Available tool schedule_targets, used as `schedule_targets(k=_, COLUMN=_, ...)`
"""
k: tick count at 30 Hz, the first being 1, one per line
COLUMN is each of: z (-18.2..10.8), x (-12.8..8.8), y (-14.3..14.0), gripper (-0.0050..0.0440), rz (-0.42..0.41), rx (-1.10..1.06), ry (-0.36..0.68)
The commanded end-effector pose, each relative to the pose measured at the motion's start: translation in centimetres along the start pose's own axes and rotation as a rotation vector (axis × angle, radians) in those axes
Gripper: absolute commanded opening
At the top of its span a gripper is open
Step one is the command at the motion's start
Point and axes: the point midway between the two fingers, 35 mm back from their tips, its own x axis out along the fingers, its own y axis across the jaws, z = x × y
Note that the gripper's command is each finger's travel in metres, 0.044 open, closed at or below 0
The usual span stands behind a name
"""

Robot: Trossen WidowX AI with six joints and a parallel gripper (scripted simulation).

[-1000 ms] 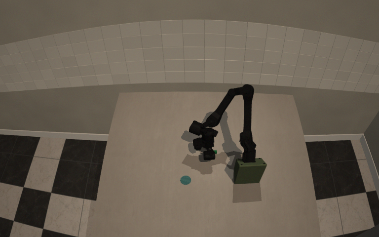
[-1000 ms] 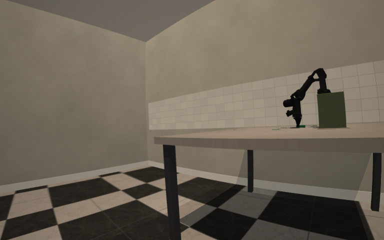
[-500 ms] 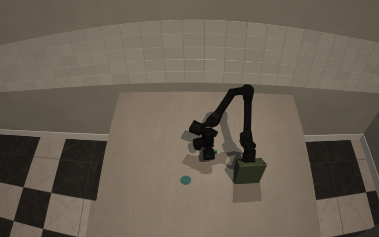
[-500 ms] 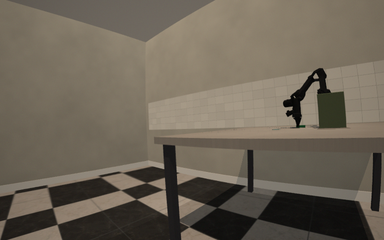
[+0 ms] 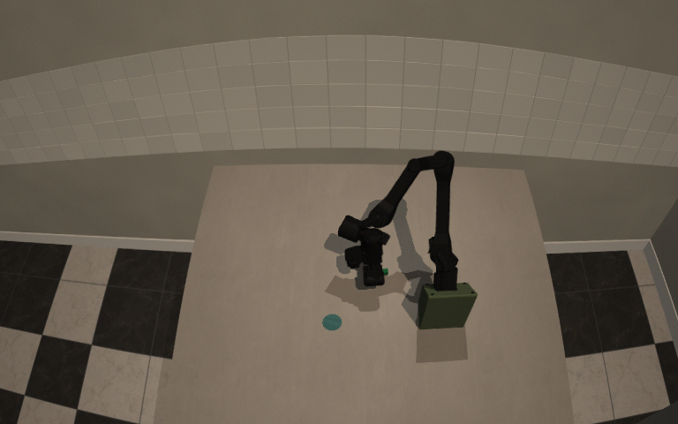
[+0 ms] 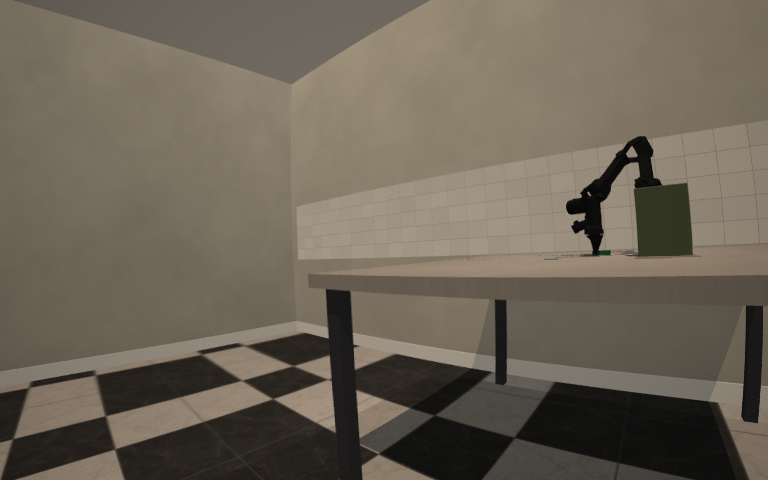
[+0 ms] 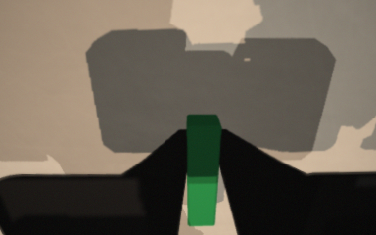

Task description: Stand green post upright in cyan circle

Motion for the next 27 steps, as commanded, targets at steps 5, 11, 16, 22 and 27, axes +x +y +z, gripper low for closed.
schedule_targets(k=5, z=0.8, x=-1.4, y=-0.3, gripper=0.0022, rz=-0.001, rx=0.015, ry=-0.018)
schedule_targets(k=11, z=1.1, x=-3.0, y=-0.2, gripper=0.0022, rz=0.007, rx=0.016, ry=-0.019)
schedule_targets(k=16, z=1.3, x=-4.6, y=0.0, gripper=0.0022, rz=0.013, rx=0.017, ry=-0.019)
schedule_targets(k=22, z=1.3, x=-6.2, y=0.0, gripper=0.0022, rz=0.015, rx=0.017, ry=-0.018)
schedule_targets(k=27, z=1.3, x=-7.5, y=0.0, gripper=0.0022, rz=0.015, rx=0.017, ry=-0.018)
